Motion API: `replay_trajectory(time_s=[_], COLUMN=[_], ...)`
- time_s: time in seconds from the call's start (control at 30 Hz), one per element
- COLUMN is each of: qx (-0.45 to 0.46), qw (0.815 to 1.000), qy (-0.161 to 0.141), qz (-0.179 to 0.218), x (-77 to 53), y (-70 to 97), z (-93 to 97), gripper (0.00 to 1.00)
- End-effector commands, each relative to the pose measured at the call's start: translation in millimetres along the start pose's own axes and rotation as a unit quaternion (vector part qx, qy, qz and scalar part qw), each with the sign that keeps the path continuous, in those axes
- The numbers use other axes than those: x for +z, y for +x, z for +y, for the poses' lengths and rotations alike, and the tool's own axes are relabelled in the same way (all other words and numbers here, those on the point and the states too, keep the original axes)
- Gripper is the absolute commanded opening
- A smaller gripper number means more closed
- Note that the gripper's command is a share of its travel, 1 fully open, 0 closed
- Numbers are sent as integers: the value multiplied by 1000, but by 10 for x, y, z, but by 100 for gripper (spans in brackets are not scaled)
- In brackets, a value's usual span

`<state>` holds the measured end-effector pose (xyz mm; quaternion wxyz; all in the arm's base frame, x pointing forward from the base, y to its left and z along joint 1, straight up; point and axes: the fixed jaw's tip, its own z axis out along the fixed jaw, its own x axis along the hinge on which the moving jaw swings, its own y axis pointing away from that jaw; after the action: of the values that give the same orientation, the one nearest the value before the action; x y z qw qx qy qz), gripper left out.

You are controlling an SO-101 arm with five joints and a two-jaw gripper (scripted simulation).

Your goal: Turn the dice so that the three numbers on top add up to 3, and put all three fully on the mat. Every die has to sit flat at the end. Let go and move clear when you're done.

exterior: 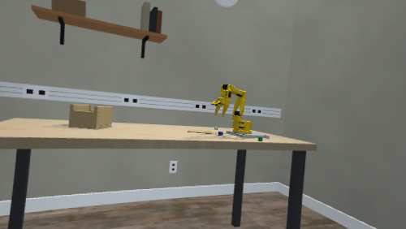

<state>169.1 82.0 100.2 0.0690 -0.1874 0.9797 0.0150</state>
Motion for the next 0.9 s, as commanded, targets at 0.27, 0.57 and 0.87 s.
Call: replay_trajectory(time_s=[0.27,0.57,0.87], qx=[21,20,20], qw=[1000,999,991], qy=[-1,1,7], qz=[6,36,130], x=[-5,88,365], y=[-14,13,133], z=[17,17,12], gripper=[28,28,28])
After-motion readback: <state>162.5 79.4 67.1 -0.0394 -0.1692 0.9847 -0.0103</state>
